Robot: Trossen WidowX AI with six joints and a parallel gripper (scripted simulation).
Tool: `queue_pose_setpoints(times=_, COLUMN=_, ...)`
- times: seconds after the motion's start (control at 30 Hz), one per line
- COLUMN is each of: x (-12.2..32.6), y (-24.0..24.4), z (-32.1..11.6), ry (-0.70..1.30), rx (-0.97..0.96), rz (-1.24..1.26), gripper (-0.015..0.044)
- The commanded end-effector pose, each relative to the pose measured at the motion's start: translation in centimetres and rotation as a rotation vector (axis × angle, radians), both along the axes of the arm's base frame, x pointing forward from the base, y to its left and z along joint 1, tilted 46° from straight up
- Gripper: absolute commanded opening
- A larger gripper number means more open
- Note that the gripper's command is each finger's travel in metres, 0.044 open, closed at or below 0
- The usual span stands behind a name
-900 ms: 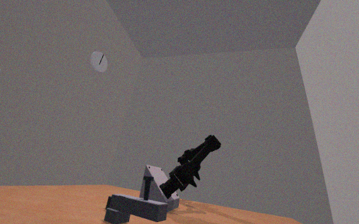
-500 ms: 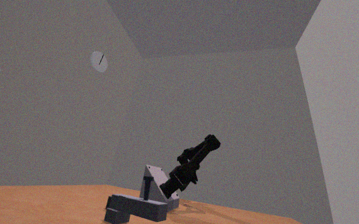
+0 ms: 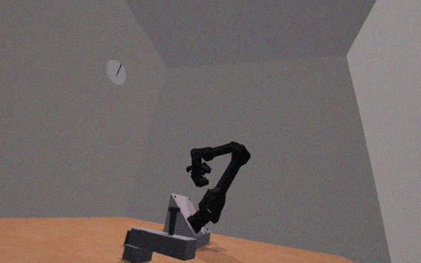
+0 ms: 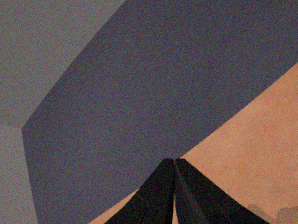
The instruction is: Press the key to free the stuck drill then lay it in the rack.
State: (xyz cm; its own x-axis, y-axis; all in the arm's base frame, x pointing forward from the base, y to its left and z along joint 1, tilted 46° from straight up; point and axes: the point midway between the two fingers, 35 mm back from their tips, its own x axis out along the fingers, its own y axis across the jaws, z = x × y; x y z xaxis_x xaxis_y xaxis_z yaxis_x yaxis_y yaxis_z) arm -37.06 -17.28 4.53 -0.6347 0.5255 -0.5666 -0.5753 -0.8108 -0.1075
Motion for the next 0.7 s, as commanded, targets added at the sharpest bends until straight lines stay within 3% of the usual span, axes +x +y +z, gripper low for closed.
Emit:
queue_pose_setpoints(times=0.0, x=4.6, y=-5.8, z=-0.9, ry=-0.204, rx=0.027, rz=0.265, gripper=0.0)
queue_pose_setpoints(times=0.17, x=11.1, y=-11.3, z=-1.3, ry=-0.355, rx=0.074, rz=0.54, gripper=0.0)
queue_pose_setpoints(times=0.37, x=16.8, y=-14.3, z=-1.7, ry=-0.497, rx=0.127, rz=0.76, gripper=0.0)
queue_pose_setpoints(times=0.67, x=33.2, y=-17.0, z=-2.1, ry=-0.915, rx=0.32, rz=1.363, gripper=0.0)
